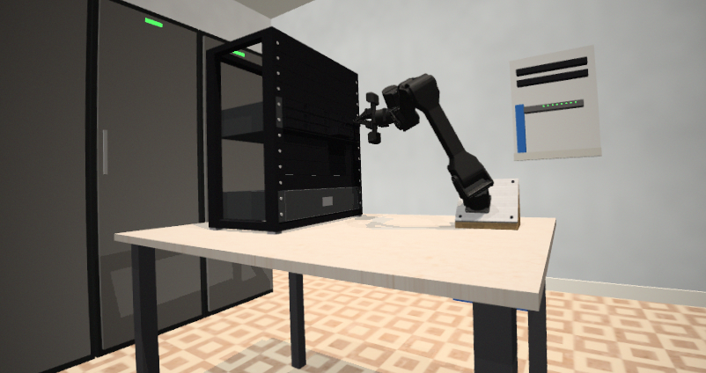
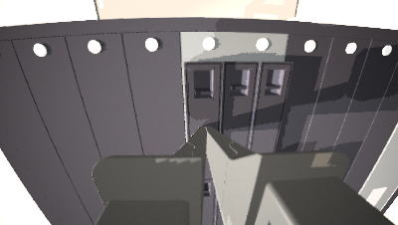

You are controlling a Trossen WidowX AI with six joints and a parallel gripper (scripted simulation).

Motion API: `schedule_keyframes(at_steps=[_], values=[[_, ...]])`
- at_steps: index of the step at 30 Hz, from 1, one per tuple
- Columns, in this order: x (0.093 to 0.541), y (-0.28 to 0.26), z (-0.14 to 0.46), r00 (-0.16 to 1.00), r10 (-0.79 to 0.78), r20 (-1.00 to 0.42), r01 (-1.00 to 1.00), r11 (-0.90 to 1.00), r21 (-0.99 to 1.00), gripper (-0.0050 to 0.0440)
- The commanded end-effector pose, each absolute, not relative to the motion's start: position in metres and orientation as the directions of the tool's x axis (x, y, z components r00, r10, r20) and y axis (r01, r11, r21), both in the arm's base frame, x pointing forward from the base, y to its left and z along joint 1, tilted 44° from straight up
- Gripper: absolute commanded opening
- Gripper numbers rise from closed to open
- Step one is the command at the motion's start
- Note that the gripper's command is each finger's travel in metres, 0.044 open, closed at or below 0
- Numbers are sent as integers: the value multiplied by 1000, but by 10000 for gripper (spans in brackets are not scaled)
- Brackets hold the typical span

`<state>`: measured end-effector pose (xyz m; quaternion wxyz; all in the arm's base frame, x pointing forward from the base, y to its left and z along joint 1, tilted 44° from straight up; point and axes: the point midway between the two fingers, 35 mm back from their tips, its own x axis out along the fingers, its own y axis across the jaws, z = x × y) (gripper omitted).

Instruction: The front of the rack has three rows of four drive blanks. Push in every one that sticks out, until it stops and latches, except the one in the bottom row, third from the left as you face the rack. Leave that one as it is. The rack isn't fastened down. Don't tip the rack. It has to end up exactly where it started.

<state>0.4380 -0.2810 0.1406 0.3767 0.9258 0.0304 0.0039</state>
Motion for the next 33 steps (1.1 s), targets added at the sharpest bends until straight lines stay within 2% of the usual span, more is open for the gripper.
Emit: schedule_keyframes(at_steps=[1,33], values=[[443,-287,153,999,40,6,24,-697,716,0],[448,-287,154,999,40,6,24,-697,716,0]])
